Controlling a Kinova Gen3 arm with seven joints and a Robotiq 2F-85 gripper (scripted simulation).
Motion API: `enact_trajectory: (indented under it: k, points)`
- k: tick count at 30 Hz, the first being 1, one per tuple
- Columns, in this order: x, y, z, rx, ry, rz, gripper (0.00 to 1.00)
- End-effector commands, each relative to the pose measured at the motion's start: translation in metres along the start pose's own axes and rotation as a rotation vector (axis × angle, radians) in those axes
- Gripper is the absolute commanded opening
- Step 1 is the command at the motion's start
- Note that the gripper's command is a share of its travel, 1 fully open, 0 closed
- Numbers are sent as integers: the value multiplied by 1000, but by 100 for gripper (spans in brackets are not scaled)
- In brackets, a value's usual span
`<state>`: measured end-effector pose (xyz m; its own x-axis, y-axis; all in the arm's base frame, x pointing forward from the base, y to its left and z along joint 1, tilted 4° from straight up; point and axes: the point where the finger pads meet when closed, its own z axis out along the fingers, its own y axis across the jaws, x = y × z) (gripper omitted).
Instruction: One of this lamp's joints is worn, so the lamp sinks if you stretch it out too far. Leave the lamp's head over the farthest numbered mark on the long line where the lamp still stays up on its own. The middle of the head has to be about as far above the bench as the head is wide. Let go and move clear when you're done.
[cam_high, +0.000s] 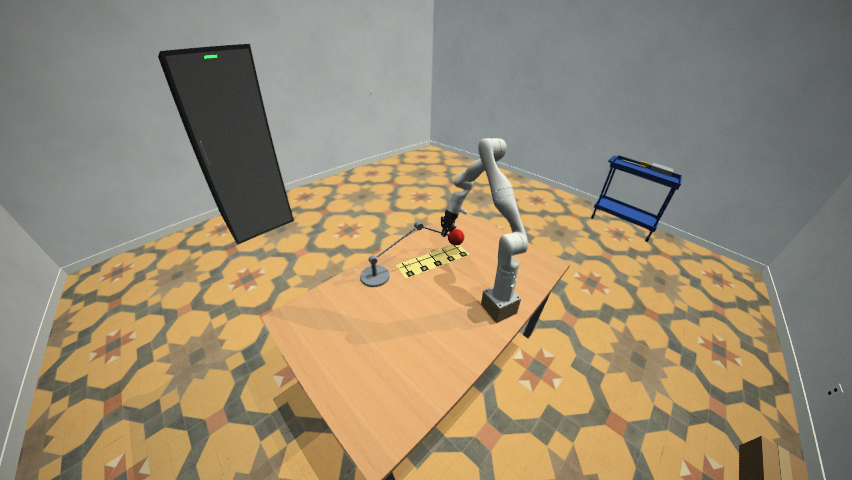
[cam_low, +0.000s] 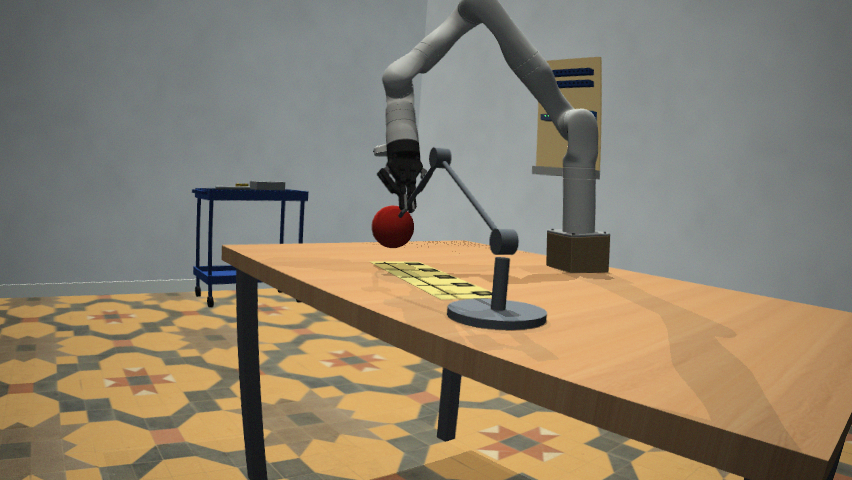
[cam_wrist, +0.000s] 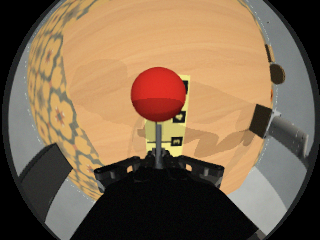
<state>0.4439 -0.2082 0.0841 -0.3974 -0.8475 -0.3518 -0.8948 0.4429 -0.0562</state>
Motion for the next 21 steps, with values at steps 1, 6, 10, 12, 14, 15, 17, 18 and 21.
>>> enact_trajectory:
  k: [1,6,10,12,14,15,17,18,21]
  points:
    - [12,-4,-5,16,16,5,0]
    - [12,-4,-5,16,16,5,0]
    - [12,-4,-5,16,16,5,0]
    - [12,-4,-5,16,16,5,0]
    - [12,-4,-5,16,16,5,0]
    - [12,-4,-5,16,16,5,0]
    - [13,-5,-6,16,16,5,0]
    - [14,-5,-7,16,16,5,0]
    - [16,-5,-10,16,16,5,0]
